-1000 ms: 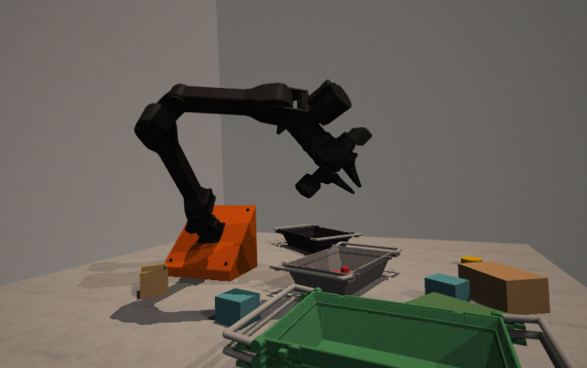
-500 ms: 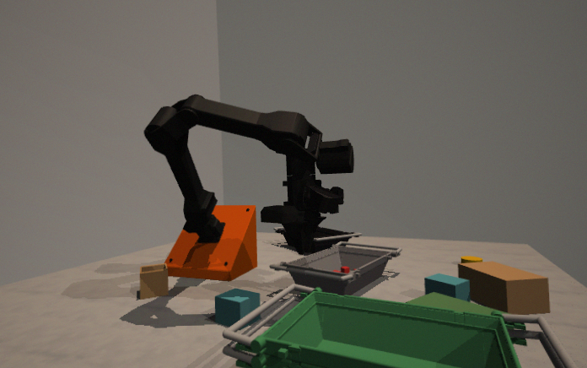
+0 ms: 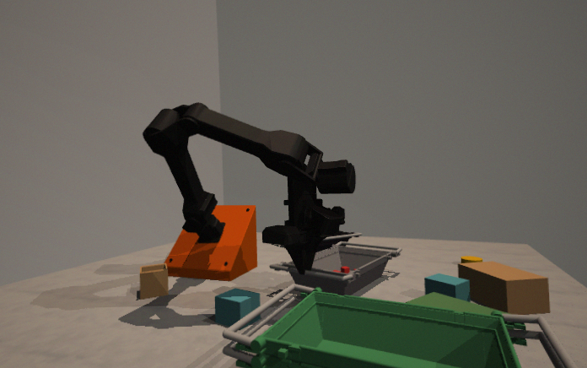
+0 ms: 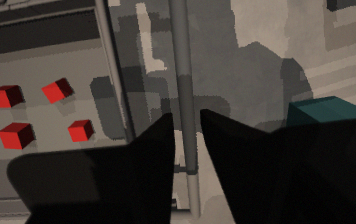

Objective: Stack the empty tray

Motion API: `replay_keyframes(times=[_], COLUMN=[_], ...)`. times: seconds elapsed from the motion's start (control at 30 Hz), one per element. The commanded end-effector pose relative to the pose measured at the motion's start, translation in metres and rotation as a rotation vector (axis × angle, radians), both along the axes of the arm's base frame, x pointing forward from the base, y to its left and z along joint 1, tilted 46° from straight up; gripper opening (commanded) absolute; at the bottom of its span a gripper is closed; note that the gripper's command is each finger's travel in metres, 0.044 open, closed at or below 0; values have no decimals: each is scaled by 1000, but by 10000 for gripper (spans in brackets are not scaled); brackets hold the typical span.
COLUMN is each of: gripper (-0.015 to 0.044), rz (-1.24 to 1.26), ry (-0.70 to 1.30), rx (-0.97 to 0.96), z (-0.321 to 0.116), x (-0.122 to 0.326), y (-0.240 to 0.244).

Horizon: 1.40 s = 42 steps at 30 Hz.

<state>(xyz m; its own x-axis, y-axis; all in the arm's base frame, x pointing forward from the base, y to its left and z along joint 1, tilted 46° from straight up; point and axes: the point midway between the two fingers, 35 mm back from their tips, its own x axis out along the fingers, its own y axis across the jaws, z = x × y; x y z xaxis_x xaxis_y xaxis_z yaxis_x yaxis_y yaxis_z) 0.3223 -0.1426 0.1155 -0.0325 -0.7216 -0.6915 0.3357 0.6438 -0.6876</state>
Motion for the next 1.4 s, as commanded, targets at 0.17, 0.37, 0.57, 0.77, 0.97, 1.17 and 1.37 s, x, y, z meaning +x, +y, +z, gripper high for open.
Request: replay_keyframes(times=[0.17, 0.37, 0.57, 0.77, 0.97, 1.17, 1.37], gripper=[82, 82, 82, 82, 82, 82, 82], rz=[0, 0, 0, 0, 0, 0, 0], ry=[7, 7, 8, 7, 7, 7, 7], rx=[-5, -3, -2, -2, -1, -1, 0], z=[-16, -11, -10, -17, -35, -58, -46], x=[-3, 1, 6, 11, 18, 22, 24], y=[-16, 0, 21, 32, 43, 42, 53])
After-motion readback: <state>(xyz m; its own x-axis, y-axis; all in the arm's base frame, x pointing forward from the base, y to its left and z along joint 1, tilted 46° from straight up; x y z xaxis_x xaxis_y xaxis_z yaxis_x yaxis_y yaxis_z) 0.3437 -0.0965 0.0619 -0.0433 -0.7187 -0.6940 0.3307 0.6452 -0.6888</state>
